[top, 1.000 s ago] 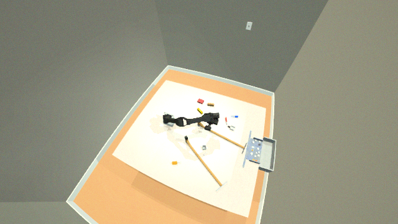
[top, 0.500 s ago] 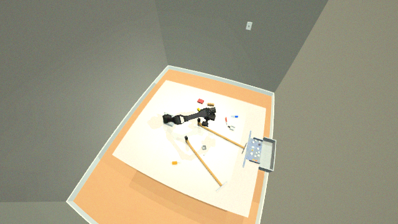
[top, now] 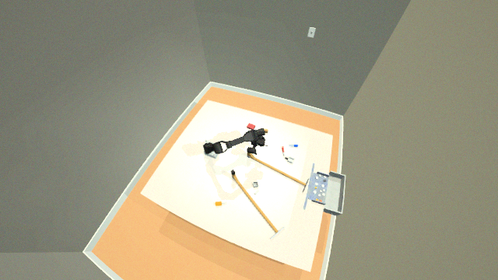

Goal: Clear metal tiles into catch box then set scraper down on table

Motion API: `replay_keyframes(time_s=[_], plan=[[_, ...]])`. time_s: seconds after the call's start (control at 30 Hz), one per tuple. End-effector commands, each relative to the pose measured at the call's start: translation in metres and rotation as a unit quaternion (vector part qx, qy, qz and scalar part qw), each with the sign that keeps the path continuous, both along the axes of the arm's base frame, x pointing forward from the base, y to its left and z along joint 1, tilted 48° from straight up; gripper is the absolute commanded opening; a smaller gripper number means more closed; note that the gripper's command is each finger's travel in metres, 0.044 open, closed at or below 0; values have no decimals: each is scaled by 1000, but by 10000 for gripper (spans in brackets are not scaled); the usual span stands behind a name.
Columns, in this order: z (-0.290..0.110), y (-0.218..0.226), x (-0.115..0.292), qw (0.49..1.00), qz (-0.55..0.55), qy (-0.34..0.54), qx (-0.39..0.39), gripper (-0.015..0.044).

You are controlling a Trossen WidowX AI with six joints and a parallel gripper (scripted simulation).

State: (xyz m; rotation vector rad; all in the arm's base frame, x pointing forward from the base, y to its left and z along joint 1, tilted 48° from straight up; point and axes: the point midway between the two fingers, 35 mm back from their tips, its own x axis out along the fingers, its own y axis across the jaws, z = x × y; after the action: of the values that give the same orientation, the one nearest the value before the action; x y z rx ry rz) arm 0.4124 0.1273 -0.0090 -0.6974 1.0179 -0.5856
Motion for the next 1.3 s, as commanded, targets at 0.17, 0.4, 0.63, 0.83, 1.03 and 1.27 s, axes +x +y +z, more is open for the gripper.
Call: replay_keyframes(time_s=[0.17,0.4,0.63,0.83,1.03,1.27], plan=[[6,13,-26,1000,16,-27,-1,440],[8,19,-46,999,27,-42,-2,440],[9,22,-65,998,38,-57,-2,440],[10,24,-82,996,48,-70,-1,440],[12,24,-99,995,58,-84,0,440],[13,22,-118,993,71,-100,2,440]])
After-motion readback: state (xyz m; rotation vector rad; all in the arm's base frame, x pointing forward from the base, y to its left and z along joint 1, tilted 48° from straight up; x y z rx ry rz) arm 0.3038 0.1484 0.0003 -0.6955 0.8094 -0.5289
